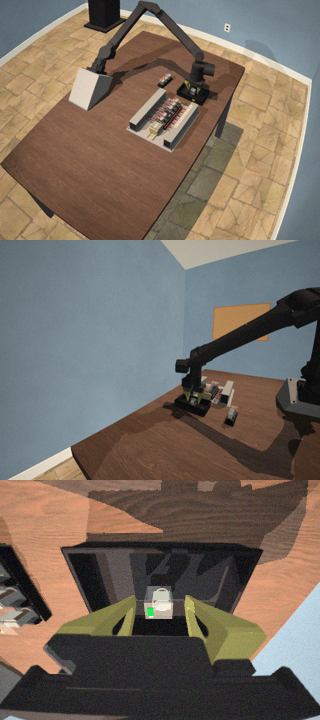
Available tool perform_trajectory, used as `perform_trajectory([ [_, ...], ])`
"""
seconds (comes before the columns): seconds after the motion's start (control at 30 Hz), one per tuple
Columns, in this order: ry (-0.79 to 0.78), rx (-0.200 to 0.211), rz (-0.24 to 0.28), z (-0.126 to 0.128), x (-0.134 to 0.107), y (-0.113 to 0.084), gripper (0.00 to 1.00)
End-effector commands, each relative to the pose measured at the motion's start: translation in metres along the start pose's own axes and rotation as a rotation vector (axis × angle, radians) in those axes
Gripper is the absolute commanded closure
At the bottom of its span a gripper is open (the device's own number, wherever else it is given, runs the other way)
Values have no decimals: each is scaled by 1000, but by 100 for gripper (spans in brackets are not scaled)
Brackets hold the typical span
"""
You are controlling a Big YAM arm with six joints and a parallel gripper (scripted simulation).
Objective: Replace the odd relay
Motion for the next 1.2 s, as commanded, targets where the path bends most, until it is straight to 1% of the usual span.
perform_trajectory([
  [0.0, -19, -47, -1, -14, 6, -28, 41],
  [0.3, -14, -48, -1, -17, 3, -30, 41],
  [0.43, -24, -42, -3, -16, 9, -29, 41],
  [0.73, -24, -53, -3, -17, 8, -39, 41],
  [0.87, -21, -52, -3, -18, 6, -39, 41],
  [0.97, -11, -43, -2, -15, 3, -37, 41],
  [1.17, -19, -44, -3, -15, 6, -41, 41],
])
Point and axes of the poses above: the point where the finger pads meet when closed, its own y axis out along the fingers, its own z axis across the jaws, x = y × z, the point moved 2 cm from there along -y, back along the fingers, and after that the axes turned 13 degrees about -y, right-handed, at the moved point
